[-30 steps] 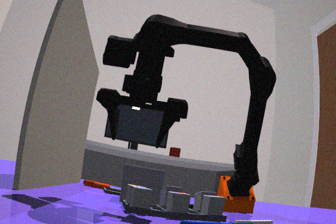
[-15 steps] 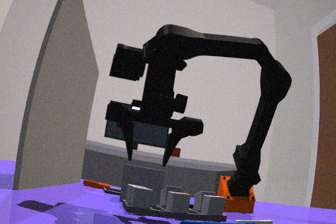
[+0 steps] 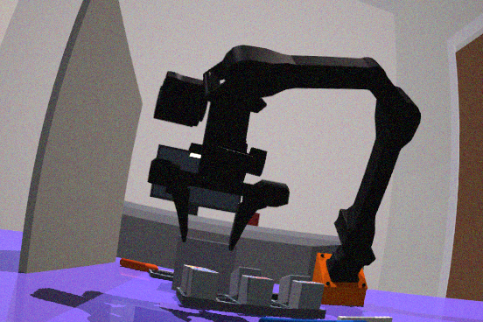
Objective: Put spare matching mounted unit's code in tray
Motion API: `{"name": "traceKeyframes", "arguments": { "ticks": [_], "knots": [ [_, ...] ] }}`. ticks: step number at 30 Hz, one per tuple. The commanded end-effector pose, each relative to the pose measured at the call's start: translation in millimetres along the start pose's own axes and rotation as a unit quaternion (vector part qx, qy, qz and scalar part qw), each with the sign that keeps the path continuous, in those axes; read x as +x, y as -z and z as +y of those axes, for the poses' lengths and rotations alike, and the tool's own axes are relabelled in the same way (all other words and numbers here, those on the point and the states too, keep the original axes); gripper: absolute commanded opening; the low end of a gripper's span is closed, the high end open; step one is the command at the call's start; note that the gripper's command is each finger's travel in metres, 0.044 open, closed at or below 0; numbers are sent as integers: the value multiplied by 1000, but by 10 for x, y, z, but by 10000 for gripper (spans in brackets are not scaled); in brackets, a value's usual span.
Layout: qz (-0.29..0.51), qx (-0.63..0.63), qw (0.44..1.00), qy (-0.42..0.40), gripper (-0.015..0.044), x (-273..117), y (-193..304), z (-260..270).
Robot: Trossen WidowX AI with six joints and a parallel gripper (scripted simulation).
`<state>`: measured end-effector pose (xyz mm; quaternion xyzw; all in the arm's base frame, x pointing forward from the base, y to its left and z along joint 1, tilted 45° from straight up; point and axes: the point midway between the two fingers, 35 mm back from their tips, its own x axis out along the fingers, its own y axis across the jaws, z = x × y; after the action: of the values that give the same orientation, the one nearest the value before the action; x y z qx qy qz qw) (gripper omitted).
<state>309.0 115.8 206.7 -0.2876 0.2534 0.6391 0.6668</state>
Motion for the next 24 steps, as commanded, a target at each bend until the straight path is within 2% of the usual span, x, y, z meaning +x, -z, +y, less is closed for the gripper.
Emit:
{"name": "traceKeyframes", "arguments": {
  "ticks": [1, 24],
  "knots": [
    [2, 3, 1000, -3, 300, 72, 10, 7],
    [1, 3, 1000, -3, 300, 446, 22, -6]
  ]
}}
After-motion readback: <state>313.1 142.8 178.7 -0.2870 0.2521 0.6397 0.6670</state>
